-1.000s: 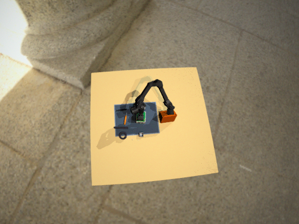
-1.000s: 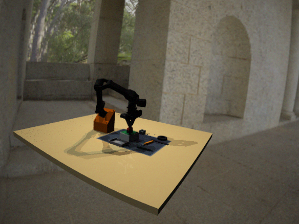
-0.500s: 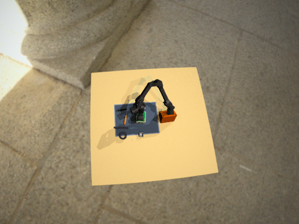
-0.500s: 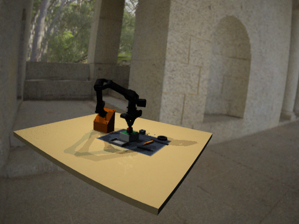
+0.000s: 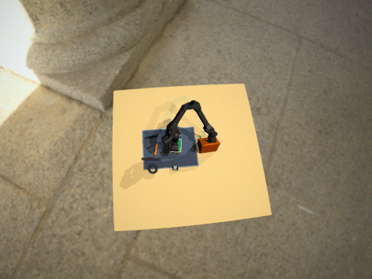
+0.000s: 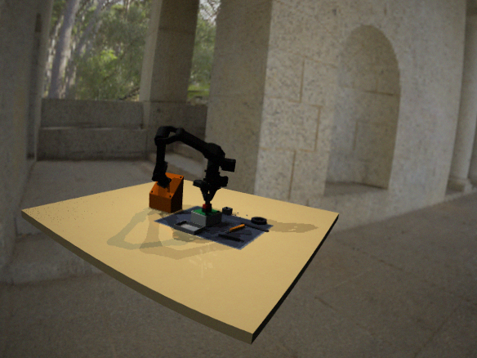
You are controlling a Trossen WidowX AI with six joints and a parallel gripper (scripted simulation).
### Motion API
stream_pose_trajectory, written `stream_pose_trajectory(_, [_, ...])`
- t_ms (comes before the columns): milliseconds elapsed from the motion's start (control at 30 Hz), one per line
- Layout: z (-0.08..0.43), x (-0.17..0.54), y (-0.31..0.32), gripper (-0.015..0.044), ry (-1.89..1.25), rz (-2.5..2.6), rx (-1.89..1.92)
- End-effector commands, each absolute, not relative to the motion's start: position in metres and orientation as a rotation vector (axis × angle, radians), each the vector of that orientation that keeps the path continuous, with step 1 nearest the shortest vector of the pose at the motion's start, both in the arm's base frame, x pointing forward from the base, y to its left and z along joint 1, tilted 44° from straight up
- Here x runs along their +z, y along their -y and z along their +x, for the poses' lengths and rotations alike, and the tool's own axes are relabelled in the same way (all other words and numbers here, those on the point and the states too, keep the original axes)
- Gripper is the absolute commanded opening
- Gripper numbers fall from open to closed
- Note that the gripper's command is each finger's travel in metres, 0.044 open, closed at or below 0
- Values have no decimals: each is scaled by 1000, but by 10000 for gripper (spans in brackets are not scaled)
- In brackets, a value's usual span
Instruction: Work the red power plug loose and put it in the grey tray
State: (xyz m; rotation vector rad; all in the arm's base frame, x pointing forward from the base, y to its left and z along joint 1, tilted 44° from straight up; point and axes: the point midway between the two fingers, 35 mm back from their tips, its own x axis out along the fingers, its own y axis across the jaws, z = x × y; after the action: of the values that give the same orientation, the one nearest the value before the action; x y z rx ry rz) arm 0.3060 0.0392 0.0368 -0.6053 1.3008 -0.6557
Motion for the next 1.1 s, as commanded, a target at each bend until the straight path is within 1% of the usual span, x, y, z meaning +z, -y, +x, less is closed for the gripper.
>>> stream_pose_trajectory(0, [303, 45, -46, 0, -1311, -580, -570])
stream_pose_trajectory(267, [302, 55, -39, 0, -1340, -483, -453])
stream_pose_trajectory(733, [303, 41, -58, 0, -1279, -669, -678])
stream_pose_trajectory(1067, [301, 57, -45, 0, -1332, -511, -485])
